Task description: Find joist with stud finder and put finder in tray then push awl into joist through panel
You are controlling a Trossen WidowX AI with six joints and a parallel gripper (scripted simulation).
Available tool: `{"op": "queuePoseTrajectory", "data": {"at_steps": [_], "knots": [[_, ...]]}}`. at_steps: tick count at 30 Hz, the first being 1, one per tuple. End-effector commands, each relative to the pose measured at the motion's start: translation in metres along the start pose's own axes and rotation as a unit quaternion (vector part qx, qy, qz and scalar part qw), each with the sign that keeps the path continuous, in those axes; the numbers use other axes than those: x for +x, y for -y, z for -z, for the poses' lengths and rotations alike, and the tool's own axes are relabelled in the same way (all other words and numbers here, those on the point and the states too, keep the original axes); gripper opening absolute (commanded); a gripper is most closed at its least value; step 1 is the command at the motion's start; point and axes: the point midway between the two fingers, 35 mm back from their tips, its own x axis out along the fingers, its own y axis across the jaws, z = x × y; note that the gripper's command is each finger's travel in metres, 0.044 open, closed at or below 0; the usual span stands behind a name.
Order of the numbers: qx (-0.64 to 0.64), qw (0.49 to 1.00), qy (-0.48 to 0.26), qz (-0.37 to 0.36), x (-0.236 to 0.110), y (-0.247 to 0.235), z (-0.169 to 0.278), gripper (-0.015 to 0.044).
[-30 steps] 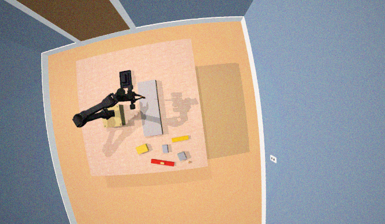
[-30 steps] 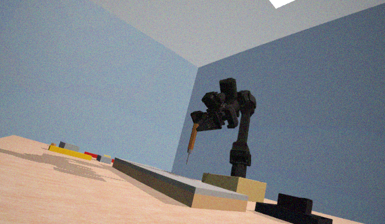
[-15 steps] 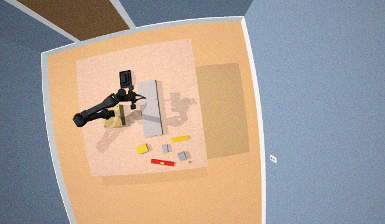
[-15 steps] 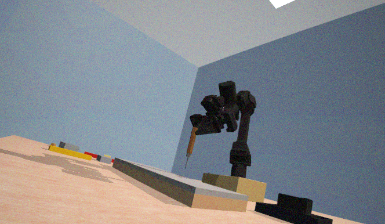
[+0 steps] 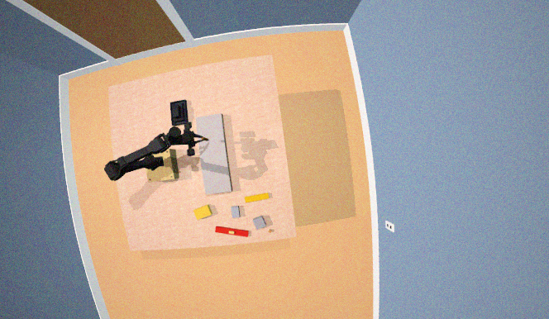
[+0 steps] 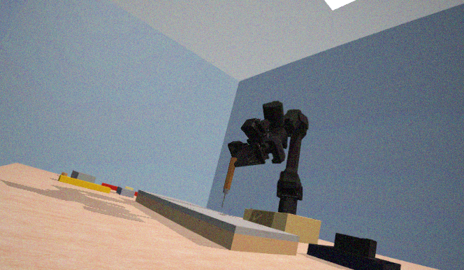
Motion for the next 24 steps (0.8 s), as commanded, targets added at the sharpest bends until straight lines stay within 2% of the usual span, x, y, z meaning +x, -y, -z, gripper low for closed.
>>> {"op": "queuePoseTrajectory", "data": {"at_steps": [1,24], "knots": [[-0.004,1.0,-0.005,0.0,0.006,-0.001,0.007,0.0],[-0.004,1.0,-0.005,0.0,0.021,0.0,0.025,0.0]]}}
